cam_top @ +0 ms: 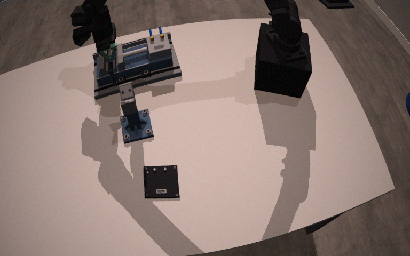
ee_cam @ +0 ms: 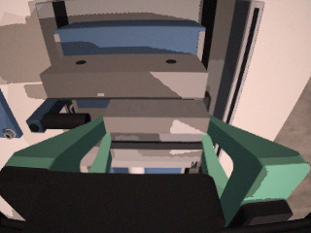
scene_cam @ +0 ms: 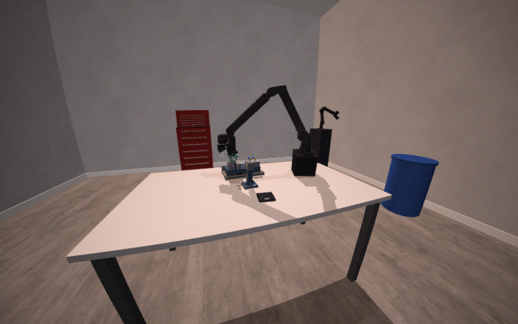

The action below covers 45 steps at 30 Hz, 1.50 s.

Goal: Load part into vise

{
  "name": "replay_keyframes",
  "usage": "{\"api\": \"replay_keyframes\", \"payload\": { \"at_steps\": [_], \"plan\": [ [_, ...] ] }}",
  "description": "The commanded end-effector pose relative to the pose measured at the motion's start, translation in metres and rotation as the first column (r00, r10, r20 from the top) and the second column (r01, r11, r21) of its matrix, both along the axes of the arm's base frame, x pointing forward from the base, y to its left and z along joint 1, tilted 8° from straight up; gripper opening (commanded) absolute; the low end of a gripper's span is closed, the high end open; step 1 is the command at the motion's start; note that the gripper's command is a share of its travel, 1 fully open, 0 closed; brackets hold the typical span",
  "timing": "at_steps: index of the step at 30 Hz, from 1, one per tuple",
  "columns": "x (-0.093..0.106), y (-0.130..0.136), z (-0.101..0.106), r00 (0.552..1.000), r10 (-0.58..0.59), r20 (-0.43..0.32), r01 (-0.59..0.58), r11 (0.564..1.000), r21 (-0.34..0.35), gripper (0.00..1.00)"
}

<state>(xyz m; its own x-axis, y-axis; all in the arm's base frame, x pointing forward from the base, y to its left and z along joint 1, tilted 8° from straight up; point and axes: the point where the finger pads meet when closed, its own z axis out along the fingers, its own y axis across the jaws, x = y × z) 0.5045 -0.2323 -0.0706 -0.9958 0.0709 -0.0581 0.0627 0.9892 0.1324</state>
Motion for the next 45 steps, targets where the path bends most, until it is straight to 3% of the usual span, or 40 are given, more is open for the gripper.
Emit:
{"api": "replay_keyframes", "payload": {
  "at_steps": [1, 45],
  "plan": [
    [0.0167, 0.0028, 0.0114, 0.999, 0.005, 0.04, -0.005, 1.0, -0.018, 0.0],
    [0.0128, 0.0058, 0.0106, 0.999, 0.005, 0.035, -0.005, 1.0, -0.015, 0.0]
  ]
}}
